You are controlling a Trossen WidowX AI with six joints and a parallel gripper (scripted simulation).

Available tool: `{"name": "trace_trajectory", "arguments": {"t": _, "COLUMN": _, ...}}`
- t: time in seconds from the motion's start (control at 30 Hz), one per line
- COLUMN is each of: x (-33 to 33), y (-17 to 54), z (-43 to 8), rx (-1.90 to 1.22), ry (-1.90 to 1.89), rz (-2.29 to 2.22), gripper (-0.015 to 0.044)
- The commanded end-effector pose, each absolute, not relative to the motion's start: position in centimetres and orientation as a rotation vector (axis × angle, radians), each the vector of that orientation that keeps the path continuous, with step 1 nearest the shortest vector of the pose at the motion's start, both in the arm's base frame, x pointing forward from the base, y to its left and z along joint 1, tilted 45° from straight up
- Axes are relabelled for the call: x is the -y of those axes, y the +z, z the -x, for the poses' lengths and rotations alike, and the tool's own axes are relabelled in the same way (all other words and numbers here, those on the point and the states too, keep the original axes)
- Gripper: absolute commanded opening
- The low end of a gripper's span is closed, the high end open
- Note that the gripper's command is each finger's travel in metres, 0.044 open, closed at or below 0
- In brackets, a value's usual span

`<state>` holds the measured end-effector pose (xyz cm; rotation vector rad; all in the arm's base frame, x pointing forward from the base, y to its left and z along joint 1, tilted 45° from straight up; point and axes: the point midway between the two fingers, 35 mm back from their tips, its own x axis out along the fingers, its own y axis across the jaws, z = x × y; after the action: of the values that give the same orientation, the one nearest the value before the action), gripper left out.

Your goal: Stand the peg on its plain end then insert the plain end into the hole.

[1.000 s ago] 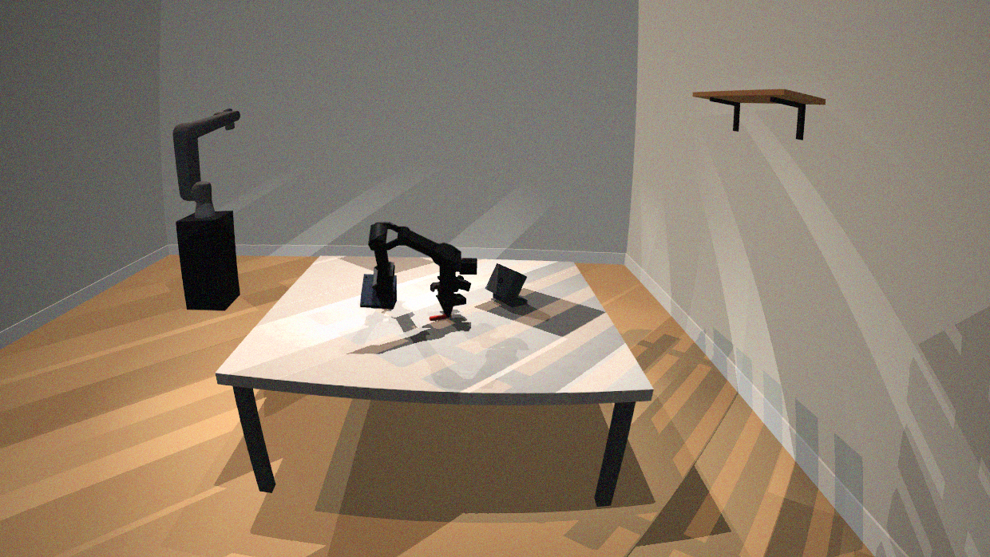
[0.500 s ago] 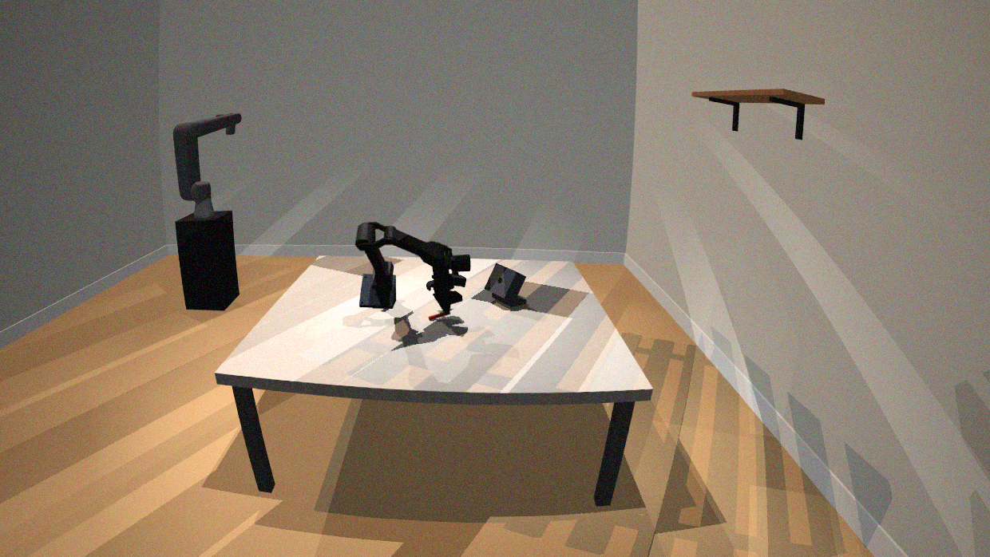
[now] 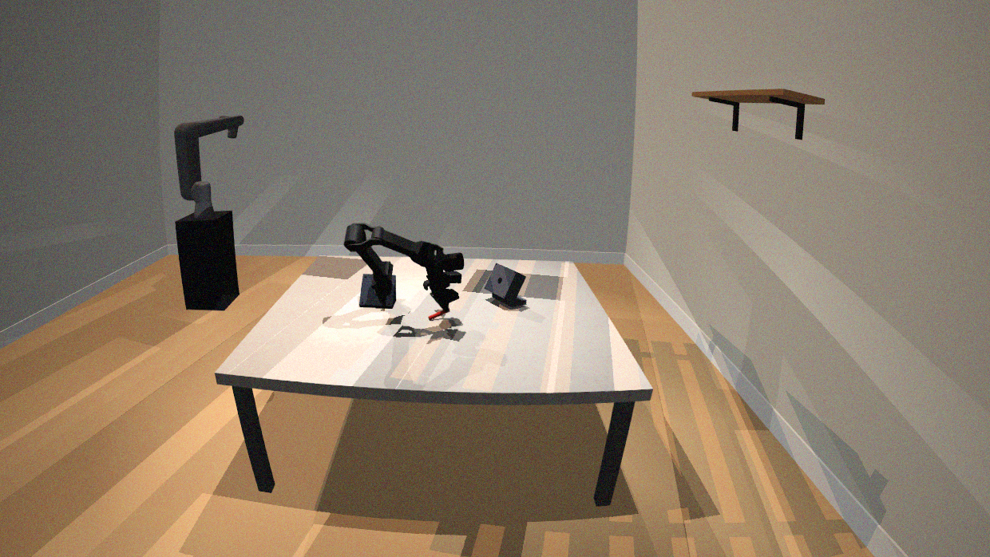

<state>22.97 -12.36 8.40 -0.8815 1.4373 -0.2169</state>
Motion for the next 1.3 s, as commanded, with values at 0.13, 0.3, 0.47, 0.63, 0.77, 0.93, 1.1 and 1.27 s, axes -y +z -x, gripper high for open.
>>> {"name": "trace_trajectory", "arguments": {"t": 0.13, "x": 12.2, "y": 8.7, "z": -22.6, "rx": -1.373, "ry": -0.179, "rz": 0.88, "gripper": 0.005}}
{"name": "trace_trajectory", "arguments": {"t": 0.3, "x": 12.1, "y": 8.9, "z": -22.4, "rx": -1.333, "ry": -0.159, "rz": 0.879, "gripper": 0.005}}
{"name": "trace_trajectory", "arguments": {"t": 0.47, "x": 12.0, "y": 9.1, "z": -22.1, "rx": -1.293, "ry": -0.139, "rz": 0.879, "gripper": 0.005}}
{"name": "trace_trajectory", "arguments": {"t": 0.63, "x": 11.9, "y": 9.4, "z": -21.9, "rx": -1.252, "ry": -0.119, "rz": 0.878, "gripper": 0.005}}
{"name": "trace_trajectory", "arguments": {"t": 0.77, "x": 11.8, "y": 9.6, "z": -21.7, "rx": -1.22, "ry": -0.104, "rz": 0.877, "gripper": 0.005}}
{"name": "trace_trajectory", "arguments": {"t": 0.93, "x": 11.8, "y": 9.8, "z": -21.4, "rx": -1.179, "ry": -0.084, "rz": 0.875, "gripper": 0.005}}
{"name": "trace_trajectory", "arguments": {"t": 1.1, "x": 11.7, "y": 10.0, "z": -21.2, "rx": -1.139, "ry": -0.065, "rz": 0.873, "gripper": 0.005}}
{"name": "trace_trajectory", "arguments": {"t": 1.27, "x": 11.7, "y": 10.2, "z": -20.9, "rx": -1.098, "ry": -0.046, "rz": 0.872, "gripper": 0.005}}
